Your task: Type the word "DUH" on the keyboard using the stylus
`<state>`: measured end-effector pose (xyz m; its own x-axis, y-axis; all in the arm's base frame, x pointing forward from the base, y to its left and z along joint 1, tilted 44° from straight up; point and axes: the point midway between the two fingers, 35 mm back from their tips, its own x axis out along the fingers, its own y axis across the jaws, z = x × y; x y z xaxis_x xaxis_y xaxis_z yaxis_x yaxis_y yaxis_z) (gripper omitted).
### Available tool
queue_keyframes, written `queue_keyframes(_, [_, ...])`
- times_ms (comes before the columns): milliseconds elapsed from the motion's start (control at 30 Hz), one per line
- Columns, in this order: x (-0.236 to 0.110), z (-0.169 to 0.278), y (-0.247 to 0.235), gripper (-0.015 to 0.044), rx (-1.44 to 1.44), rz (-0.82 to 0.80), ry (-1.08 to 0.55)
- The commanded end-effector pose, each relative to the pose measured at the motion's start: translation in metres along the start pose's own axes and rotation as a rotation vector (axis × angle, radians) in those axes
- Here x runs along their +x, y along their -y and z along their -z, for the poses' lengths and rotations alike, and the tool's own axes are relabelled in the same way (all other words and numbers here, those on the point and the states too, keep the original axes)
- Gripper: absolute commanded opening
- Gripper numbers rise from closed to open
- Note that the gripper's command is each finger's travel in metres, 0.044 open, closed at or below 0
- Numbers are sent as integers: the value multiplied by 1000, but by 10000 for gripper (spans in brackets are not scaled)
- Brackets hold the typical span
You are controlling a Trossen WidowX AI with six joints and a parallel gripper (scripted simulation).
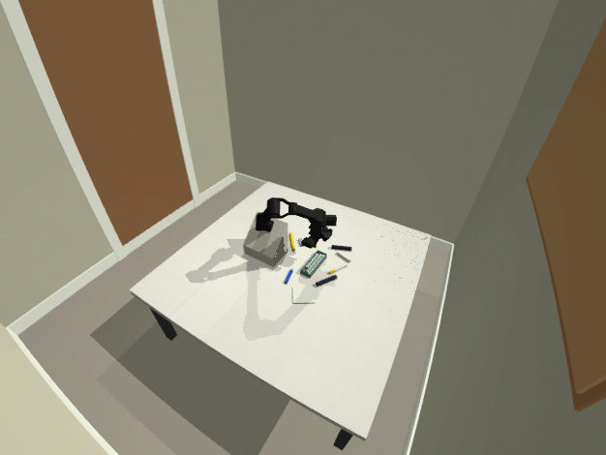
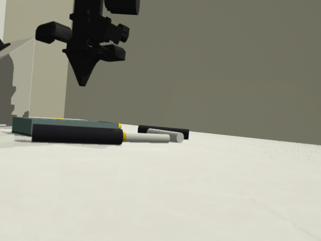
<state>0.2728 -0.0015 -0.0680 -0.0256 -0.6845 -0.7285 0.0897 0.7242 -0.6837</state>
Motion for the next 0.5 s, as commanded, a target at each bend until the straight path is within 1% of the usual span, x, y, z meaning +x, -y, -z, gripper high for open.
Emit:
queue_keyframes(0, [0,0,0,26,0,0,0])
queue_keyframes(100, [0,0,0,105,0,0,-1])
queue_keyframes(233, [0,0,0,0,0,0,-1])
queue_keyframes(467, [0,0,0,0,0,0,-1])
